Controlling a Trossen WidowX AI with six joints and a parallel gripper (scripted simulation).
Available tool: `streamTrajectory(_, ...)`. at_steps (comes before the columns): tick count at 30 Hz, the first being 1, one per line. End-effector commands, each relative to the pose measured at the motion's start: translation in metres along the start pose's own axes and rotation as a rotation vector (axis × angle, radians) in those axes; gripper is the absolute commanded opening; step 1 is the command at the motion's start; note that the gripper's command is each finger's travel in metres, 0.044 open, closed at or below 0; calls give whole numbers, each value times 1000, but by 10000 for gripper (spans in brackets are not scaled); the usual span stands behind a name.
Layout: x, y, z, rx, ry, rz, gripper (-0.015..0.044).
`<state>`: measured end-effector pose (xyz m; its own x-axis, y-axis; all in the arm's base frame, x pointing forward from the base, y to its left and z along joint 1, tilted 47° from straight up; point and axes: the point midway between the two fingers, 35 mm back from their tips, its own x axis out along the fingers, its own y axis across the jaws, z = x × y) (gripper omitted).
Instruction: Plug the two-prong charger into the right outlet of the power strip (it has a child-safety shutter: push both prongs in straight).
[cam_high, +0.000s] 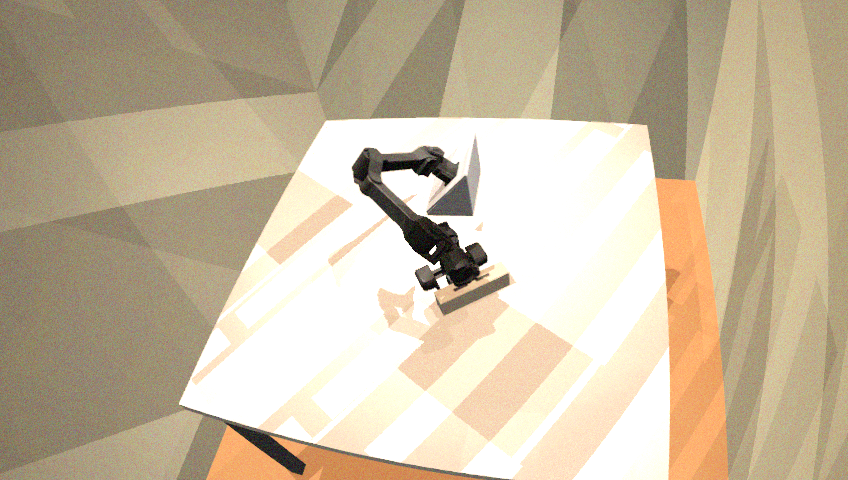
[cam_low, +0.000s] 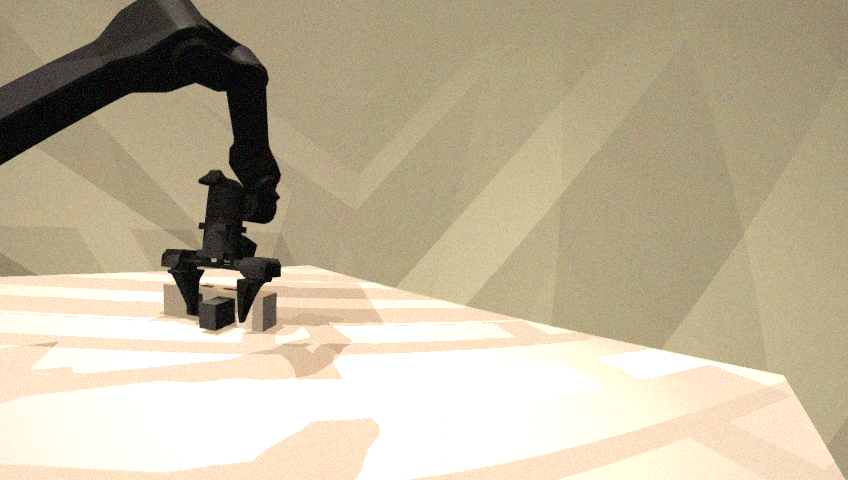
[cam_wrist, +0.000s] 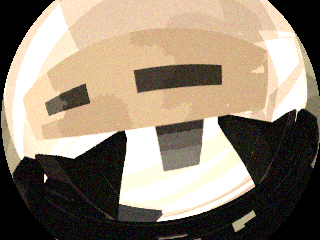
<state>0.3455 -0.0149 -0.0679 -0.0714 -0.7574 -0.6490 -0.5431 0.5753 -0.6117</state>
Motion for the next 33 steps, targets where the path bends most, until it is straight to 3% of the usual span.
streamTrajectory(1, 1, 1, -2, -1, -1, 0, 440)
streamTrajectory(33, 1, 1, -10, 10, -15, -1, 440)
